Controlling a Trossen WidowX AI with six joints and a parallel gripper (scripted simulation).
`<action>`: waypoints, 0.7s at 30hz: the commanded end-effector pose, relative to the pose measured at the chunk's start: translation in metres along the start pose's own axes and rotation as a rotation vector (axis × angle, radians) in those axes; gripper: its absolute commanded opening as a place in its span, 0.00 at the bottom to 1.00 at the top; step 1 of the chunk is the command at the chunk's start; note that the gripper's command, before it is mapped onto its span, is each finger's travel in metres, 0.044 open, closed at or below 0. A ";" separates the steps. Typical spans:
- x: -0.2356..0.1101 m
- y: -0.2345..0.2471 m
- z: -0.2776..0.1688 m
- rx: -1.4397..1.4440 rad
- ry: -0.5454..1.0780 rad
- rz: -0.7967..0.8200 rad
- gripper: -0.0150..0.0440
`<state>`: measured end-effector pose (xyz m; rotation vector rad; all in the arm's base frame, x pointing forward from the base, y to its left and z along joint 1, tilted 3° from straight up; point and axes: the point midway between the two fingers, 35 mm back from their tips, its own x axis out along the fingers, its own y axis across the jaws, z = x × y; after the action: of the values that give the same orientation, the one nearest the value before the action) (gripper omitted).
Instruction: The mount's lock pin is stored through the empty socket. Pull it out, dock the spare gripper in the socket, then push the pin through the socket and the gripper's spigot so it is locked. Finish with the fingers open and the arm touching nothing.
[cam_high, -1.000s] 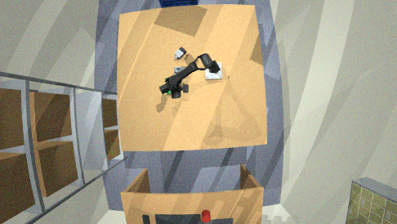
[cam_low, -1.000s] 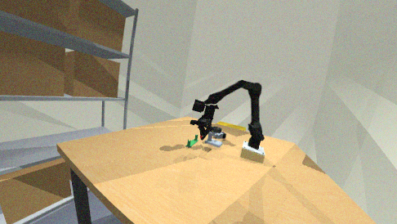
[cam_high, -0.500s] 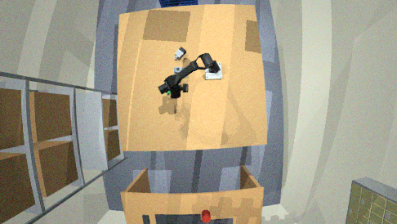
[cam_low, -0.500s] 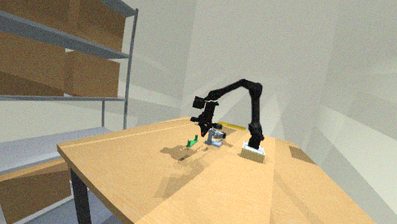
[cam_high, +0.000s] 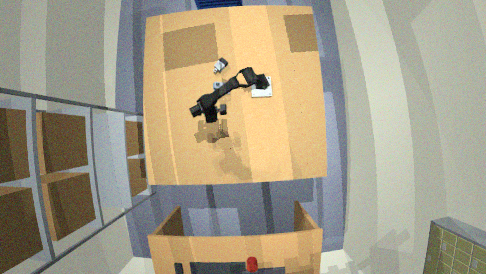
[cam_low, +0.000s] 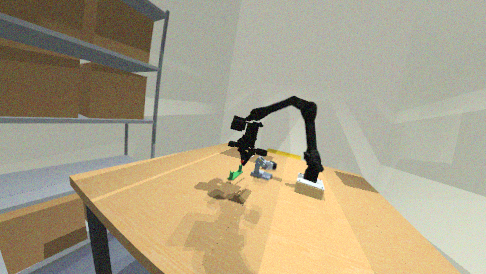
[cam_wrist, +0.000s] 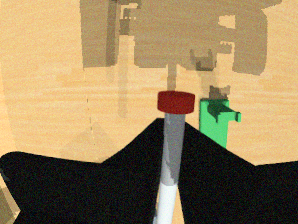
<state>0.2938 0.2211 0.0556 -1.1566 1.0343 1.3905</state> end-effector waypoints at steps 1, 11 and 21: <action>0.003 -0.008 0.005 -0.015 0.003 0.013 0.25; 0.004 -0.034 0.020 -0.054 0.001 0.016 0.25; 0.007 -0.055 0.032 -0.087 -0.001 0.018 0.25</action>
<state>0.3426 0.2584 0.0585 -1.2116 0.9880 1.4456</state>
